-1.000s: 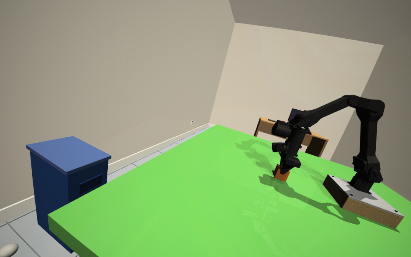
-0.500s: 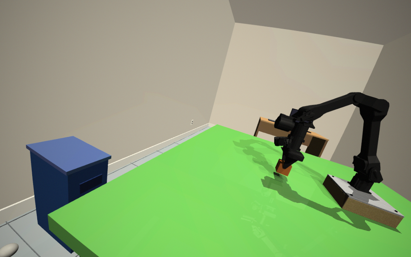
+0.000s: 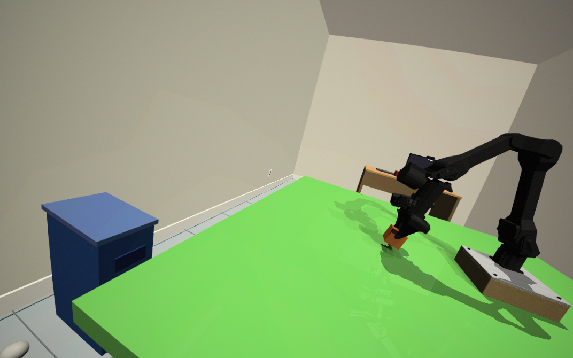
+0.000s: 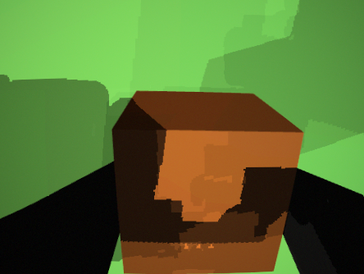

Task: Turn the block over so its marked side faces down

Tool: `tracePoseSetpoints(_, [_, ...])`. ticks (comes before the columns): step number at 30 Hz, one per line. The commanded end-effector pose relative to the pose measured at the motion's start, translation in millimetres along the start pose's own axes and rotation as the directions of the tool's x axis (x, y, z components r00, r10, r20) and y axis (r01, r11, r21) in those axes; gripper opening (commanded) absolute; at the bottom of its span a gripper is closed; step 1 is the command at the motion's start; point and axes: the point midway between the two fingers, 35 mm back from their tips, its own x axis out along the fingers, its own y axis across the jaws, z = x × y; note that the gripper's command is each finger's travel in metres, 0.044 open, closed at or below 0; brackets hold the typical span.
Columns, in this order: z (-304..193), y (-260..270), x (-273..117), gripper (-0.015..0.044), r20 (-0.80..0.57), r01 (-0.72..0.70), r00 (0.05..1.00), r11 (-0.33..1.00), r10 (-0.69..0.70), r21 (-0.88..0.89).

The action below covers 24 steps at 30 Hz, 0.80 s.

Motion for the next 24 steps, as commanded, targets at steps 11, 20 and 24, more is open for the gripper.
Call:
tracePoseSetpoints(11, [-5.8, -1.0, -0.9, 0.0000, 0.214, 0.001, 0.977, 1.000, -0.003, 0.008])
tracePoseSetpoints(20, [-6.5, -0.8, 1.9, 0.0000, 0.290, -0.001, 0.957, 1.000, -0.002, 0.009])
tracePoseSetpoints(24, [-3.9, 0.4, 12.2, 0.0000, 0.347, 0.001, 0.938, 1.000, -0.003, 0.005])
